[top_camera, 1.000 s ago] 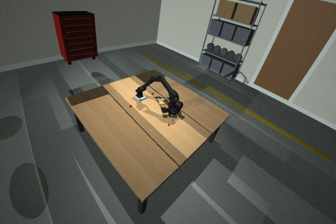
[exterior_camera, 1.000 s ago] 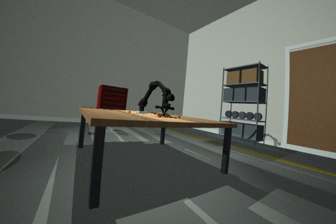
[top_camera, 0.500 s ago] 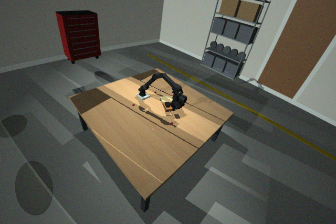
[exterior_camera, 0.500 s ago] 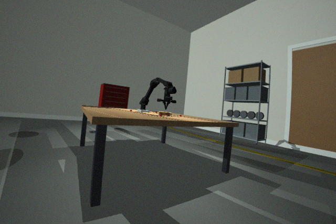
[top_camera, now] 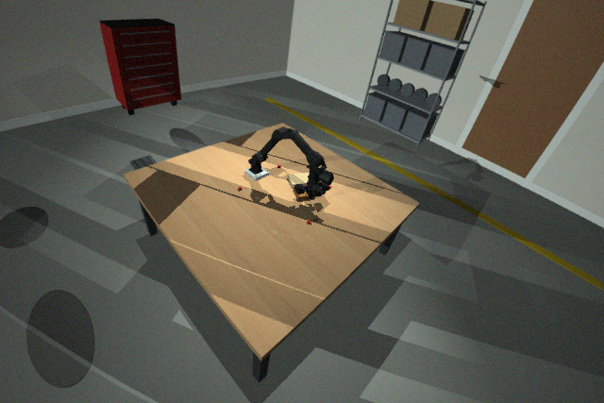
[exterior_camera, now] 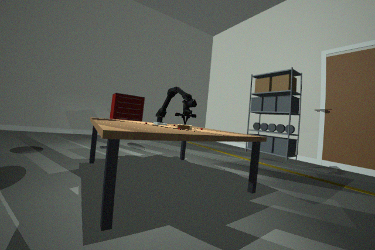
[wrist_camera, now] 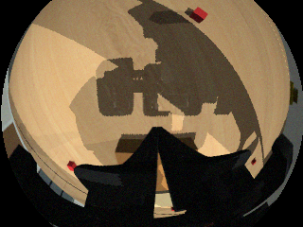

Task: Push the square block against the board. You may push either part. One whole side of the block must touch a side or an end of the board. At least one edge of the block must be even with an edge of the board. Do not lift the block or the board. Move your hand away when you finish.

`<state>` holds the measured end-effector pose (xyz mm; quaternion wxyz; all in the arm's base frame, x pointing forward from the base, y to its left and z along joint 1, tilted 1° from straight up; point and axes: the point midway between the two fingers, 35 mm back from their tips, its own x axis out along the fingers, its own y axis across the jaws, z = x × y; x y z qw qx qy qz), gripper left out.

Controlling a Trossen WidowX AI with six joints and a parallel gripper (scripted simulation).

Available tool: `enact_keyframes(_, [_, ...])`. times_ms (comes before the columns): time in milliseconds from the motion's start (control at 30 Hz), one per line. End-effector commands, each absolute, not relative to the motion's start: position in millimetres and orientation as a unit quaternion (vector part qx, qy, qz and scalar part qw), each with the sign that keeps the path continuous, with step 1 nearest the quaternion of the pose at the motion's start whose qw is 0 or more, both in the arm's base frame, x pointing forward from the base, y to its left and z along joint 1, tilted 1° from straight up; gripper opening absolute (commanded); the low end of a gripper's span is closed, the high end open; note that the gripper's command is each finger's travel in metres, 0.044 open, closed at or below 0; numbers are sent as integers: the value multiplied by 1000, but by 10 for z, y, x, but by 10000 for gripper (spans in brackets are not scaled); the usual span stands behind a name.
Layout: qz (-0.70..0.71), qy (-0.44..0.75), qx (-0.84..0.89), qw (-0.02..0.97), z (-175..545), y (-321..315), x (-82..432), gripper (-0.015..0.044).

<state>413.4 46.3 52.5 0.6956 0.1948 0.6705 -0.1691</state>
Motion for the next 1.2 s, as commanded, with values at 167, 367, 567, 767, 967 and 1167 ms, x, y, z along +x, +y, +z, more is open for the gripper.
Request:
enact_keyframes(167, [-173,679,193,686,225,484,4071,0])
enact_keyframes(367, [-173,680,193,686,226,511,4035,0])
enact_keyframes(567, [-173,680,193,686,228,545,3990,0])
enact_keyframes(767, [-173,680,193,686,230,577,3945,0])
enact_keyframes(967, [-173,680,194,686,230,608,3899,0])
enact_keyframes(1167, [-172,680,194,686,231,639,3852,0])
